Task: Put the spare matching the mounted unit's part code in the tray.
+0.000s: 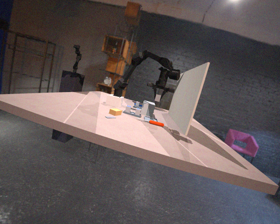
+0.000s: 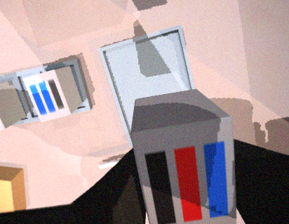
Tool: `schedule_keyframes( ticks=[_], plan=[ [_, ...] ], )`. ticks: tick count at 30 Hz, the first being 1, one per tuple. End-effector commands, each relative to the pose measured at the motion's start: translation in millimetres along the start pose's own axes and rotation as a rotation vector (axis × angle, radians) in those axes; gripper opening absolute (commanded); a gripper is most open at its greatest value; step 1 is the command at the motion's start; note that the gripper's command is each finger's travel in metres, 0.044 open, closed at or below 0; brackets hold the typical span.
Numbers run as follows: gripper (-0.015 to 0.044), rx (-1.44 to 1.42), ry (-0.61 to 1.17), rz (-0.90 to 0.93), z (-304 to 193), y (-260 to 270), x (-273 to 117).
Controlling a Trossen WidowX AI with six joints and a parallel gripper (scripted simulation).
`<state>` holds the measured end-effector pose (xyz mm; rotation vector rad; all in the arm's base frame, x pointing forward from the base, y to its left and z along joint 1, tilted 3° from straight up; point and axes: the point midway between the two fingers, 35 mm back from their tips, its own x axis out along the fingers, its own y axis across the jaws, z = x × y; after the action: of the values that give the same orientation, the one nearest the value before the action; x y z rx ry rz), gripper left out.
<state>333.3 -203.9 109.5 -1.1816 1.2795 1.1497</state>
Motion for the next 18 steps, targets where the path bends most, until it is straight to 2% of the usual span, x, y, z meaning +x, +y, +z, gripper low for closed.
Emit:
schedule_keyframes(
  ticks=[1,18],
  plan=[
    [0.0,-0.003,0.003,0.004,-0.9,0.1,6.0],
    [0.0,-0.003,0.004,0.004,-2.2,-2.0,23.1]
  ],
)
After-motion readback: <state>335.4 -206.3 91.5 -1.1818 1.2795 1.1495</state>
